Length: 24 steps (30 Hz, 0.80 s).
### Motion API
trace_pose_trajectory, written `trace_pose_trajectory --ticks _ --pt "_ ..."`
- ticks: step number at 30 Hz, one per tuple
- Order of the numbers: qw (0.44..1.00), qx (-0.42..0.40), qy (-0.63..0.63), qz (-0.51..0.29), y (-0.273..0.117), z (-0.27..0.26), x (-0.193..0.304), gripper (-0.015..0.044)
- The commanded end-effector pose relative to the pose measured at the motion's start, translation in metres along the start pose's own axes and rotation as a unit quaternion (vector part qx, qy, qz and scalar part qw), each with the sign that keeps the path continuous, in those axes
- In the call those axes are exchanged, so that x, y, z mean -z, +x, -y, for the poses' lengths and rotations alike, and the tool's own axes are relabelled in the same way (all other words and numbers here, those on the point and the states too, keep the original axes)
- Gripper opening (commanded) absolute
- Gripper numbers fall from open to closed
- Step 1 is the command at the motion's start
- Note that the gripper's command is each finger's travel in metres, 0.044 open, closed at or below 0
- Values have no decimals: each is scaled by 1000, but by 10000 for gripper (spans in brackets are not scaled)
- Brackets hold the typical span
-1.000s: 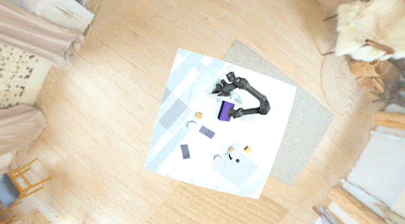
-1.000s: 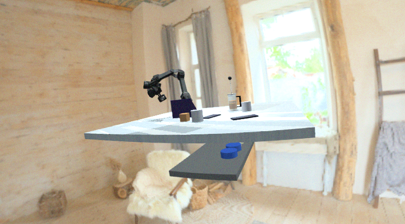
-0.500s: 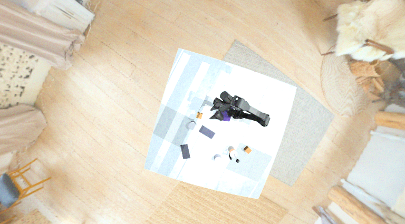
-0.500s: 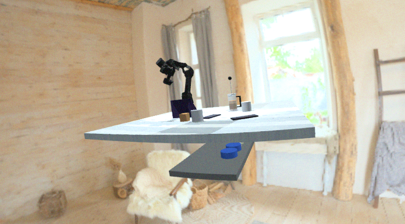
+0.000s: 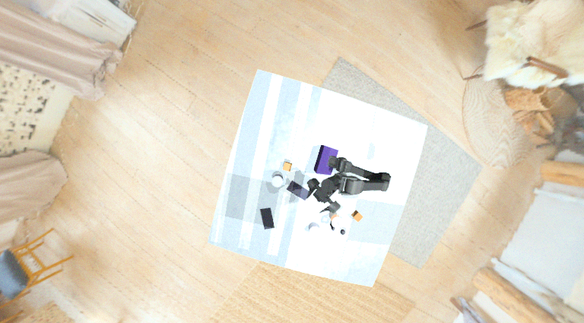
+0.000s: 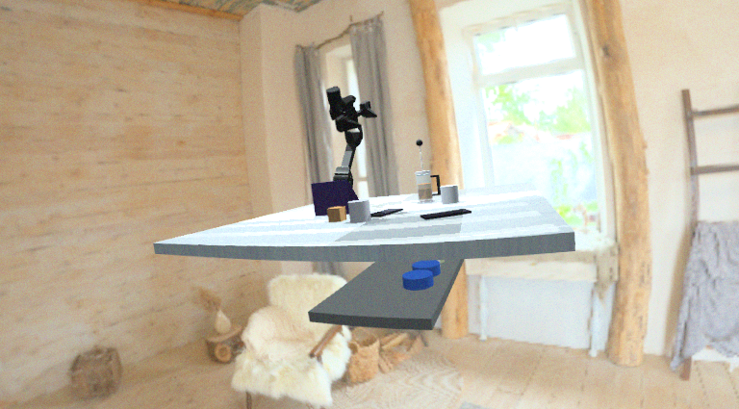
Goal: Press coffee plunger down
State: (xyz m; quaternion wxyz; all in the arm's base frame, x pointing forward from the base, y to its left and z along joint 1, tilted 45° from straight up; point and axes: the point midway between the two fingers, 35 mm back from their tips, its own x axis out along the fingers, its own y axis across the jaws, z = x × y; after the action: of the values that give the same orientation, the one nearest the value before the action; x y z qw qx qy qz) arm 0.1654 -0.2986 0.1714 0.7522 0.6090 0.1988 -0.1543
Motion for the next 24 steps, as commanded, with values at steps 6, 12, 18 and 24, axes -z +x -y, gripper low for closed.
trace_pose_trajectory --ticks 6,12,18,24 --pt "951 -162 -252 -78 39 -129 49 440" --pt "871 -290 -377 -122 45 -200 101 440" --pt "869 -290 -381 -126 54 -194 113 440" --pt "872 -285 -379 -123 68 -179 142 440"
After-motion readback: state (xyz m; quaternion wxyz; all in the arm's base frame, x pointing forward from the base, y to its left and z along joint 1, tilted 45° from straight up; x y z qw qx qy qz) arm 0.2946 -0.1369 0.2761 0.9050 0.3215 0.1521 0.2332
